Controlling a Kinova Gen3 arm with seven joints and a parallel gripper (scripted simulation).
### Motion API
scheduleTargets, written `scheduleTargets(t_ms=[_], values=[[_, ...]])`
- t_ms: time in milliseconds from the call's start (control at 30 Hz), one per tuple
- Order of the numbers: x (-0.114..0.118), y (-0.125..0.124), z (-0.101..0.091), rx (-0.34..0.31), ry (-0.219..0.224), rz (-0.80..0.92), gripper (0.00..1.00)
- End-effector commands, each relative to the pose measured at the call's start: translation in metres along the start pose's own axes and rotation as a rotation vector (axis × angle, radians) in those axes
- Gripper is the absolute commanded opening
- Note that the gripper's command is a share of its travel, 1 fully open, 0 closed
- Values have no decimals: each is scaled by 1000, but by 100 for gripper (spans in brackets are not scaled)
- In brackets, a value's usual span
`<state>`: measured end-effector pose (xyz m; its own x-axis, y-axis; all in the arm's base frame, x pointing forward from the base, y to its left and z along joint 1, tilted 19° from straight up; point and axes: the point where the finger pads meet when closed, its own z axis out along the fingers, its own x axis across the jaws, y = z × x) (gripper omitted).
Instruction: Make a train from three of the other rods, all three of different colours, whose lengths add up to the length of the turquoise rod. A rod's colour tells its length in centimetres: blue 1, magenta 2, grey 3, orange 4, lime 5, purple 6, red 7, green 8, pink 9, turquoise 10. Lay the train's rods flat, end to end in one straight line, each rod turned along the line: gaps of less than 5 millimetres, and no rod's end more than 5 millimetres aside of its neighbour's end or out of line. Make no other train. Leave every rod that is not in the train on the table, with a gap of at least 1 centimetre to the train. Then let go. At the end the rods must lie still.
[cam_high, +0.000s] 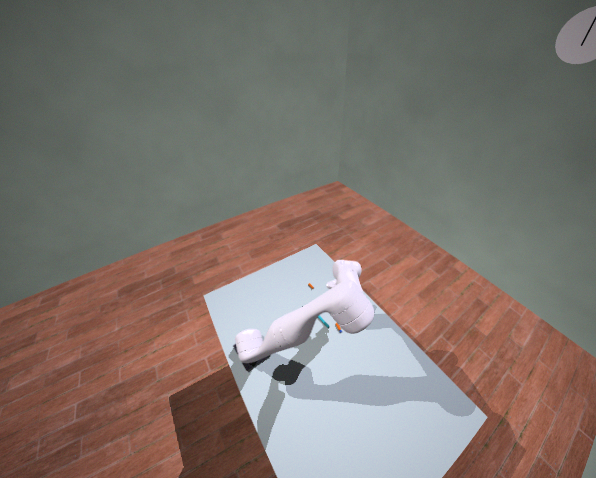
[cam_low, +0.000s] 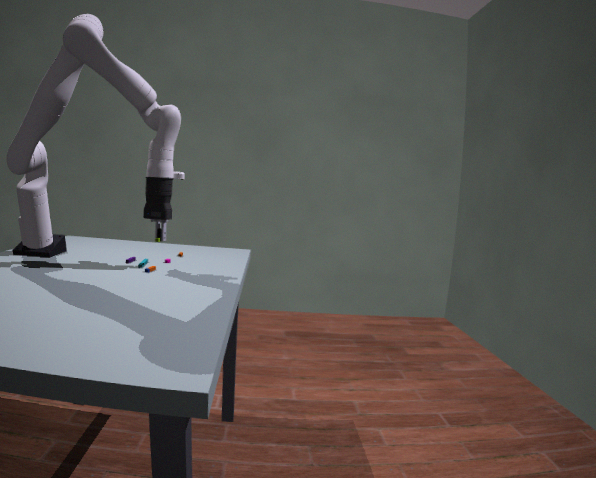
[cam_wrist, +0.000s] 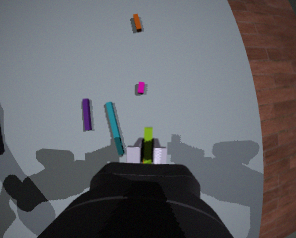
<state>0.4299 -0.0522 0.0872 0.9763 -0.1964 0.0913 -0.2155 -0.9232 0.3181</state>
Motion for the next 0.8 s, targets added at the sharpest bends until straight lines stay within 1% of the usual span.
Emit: scheduleTargets(t_ms=[0,33,100,300,467,600,767], values=[[-4,-1,14,0,-13,-5,24],[-4,-1,18,0,-13,-5,24],[-4,-1,18,0,-13,-5,24],[-5,-1,45,0,-13,-5,24],[-5,-1,60,0,-13,-5,24],[-5,-1,66,0,-13,-5,24],[-5,-1,67,0,-13,-5,24]])
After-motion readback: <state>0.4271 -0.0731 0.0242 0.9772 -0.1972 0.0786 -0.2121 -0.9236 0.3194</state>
